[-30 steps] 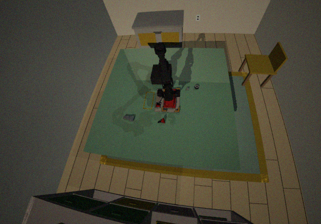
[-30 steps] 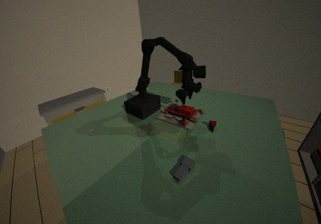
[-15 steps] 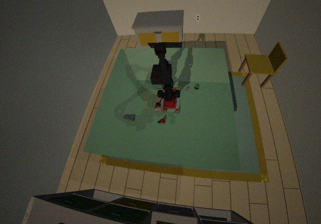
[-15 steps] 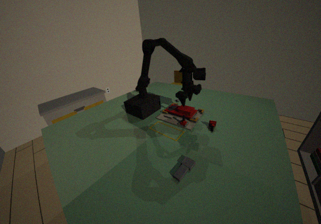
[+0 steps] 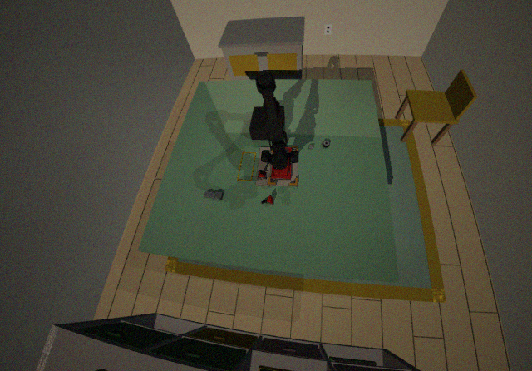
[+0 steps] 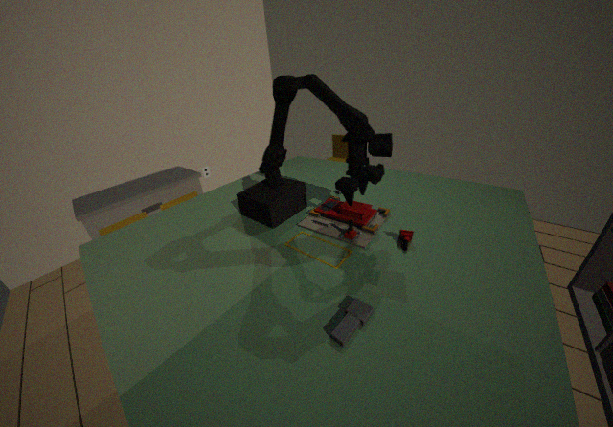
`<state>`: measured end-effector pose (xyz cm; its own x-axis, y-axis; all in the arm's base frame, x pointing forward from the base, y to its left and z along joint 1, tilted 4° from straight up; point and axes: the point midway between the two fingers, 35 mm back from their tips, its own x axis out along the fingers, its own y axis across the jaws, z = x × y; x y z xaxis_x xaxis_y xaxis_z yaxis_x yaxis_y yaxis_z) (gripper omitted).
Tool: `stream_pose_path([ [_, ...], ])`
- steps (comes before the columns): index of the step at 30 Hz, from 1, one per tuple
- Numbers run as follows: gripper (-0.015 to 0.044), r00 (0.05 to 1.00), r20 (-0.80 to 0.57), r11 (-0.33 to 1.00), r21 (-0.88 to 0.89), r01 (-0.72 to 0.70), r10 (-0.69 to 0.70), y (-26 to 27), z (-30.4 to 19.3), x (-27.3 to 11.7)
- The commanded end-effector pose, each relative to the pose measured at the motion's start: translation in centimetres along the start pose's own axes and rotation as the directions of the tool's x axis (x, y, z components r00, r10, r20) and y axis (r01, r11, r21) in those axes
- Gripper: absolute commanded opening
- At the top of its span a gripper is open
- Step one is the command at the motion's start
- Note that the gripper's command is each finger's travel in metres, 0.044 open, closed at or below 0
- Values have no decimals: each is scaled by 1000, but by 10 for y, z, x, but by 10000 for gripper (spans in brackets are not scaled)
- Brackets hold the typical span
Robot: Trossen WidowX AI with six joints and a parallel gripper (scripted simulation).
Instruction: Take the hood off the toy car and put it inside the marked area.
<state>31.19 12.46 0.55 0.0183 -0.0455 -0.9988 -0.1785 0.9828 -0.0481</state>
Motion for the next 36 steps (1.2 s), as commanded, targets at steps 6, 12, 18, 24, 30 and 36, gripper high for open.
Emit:
stream_pose_path([
  [6, 440, 1000, -3, 1000, -3, 7, -7, -1, -2, 8],
  [12, 440, 1000, -3, 1000, -3, 7, -7, -1, -2, 13],
  [18, 440, 1000, -3, 1000, -3, 7, -7, -1, -3, 18],
  [24, 440, 1000, -3, 1000, -3, 7, -7, -1, -4, 22],
  [30, 440, 1000, -3, 1000, -3, 7, -7, -1, -4, 24],
  [36, 440, 1000, -3, 1000, -3, 7, -7, -1, -4, 27],
])
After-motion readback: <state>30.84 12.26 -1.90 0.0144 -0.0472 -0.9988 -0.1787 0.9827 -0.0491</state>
